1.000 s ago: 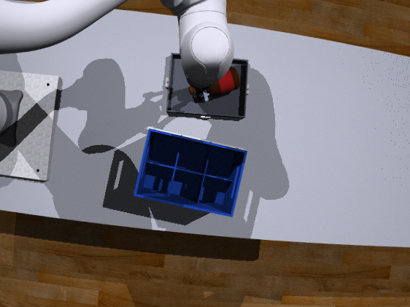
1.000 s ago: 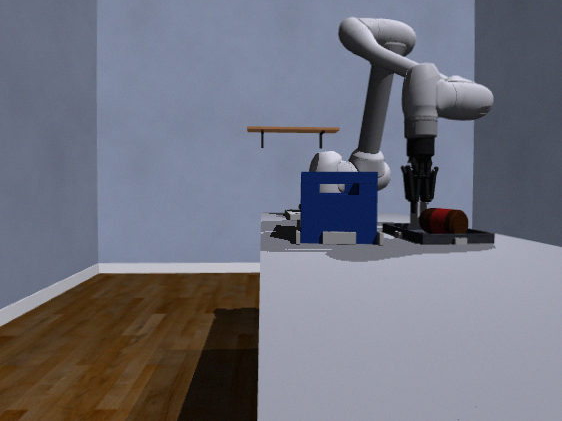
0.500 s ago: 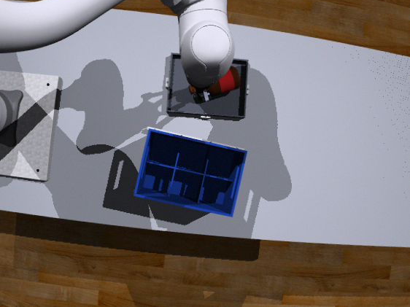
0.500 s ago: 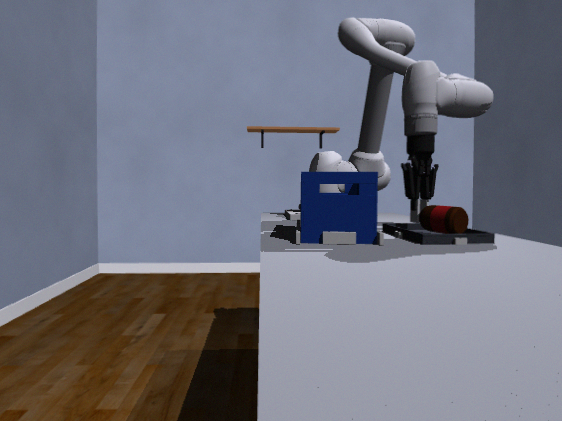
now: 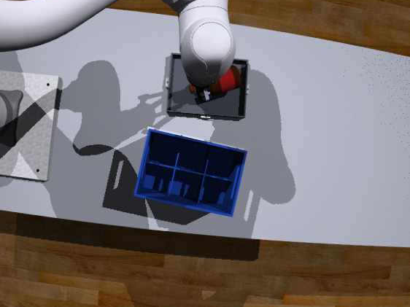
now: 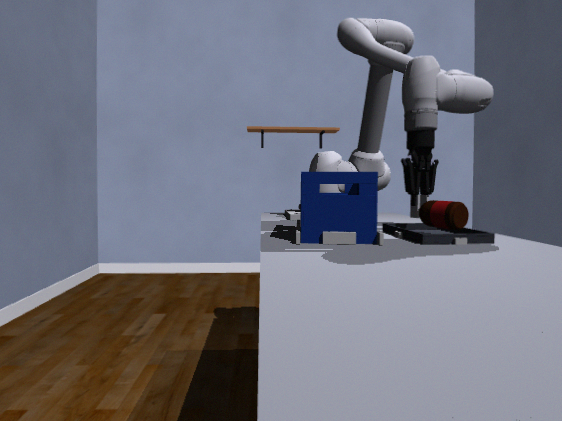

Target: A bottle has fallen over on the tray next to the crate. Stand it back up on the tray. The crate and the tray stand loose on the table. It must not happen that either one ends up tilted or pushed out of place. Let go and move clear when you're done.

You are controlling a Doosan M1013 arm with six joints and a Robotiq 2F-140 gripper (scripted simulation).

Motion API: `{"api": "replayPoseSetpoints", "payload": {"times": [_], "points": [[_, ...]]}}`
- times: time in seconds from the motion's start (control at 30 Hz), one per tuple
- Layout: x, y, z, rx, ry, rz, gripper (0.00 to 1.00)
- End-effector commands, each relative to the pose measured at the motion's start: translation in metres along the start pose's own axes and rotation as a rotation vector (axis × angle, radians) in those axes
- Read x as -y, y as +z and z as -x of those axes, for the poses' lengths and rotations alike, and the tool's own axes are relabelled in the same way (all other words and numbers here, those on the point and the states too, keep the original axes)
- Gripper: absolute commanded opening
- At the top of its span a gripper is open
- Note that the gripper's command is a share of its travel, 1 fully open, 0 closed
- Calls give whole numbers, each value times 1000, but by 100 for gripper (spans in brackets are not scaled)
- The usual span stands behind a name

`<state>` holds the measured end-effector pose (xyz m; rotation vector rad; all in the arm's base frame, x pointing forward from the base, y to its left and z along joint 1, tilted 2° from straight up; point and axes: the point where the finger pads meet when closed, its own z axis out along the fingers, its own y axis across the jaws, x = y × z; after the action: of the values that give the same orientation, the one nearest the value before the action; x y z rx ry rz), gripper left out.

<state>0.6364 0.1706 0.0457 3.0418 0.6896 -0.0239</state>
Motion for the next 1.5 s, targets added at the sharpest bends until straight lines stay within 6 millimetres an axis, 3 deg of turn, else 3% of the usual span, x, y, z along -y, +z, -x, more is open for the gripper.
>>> {"api": "replayPoseSetpoints", "payload": {"times": [0.0, 1.47], "points": [[0, -4, 0, 0, 0, 0, 10], [0, -75, 0, 0, 0, 0, 10]]}}
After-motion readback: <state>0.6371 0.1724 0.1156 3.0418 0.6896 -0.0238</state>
